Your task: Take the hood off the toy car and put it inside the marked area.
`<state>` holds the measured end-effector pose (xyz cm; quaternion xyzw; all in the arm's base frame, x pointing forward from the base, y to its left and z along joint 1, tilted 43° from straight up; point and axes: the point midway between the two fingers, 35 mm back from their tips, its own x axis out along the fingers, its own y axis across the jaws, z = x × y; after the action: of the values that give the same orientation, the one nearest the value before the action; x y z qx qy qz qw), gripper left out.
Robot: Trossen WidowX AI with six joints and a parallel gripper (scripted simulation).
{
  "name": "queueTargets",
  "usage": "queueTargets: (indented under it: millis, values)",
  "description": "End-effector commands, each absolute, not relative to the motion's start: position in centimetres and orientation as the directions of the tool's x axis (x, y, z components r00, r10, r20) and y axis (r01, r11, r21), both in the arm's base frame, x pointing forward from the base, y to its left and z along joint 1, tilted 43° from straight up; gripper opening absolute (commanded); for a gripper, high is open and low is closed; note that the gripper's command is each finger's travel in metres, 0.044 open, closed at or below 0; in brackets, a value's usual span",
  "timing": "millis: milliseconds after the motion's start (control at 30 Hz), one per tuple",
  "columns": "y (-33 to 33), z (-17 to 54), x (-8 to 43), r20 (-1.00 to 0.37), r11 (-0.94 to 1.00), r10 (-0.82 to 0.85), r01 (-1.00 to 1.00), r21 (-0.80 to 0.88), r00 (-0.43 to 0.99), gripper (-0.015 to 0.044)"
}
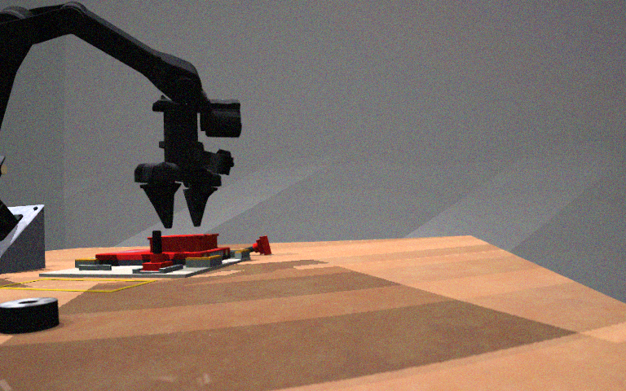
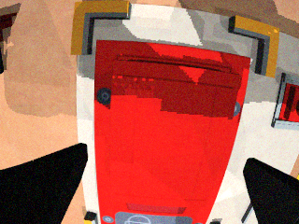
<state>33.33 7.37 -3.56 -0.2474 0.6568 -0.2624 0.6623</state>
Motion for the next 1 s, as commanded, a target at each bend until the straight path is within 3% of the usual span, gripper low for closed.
queueTargets:
  millis: [0,967]
  values:
    - [7.1,-3.8,33.3,-0.738,0.738,-0.675,0.017,-0.675,0.001,0.044]
    - [6.1,-4.9,33.3,-0.737,0.737,-0.676,0.017,-0.675,0.001,0.044]
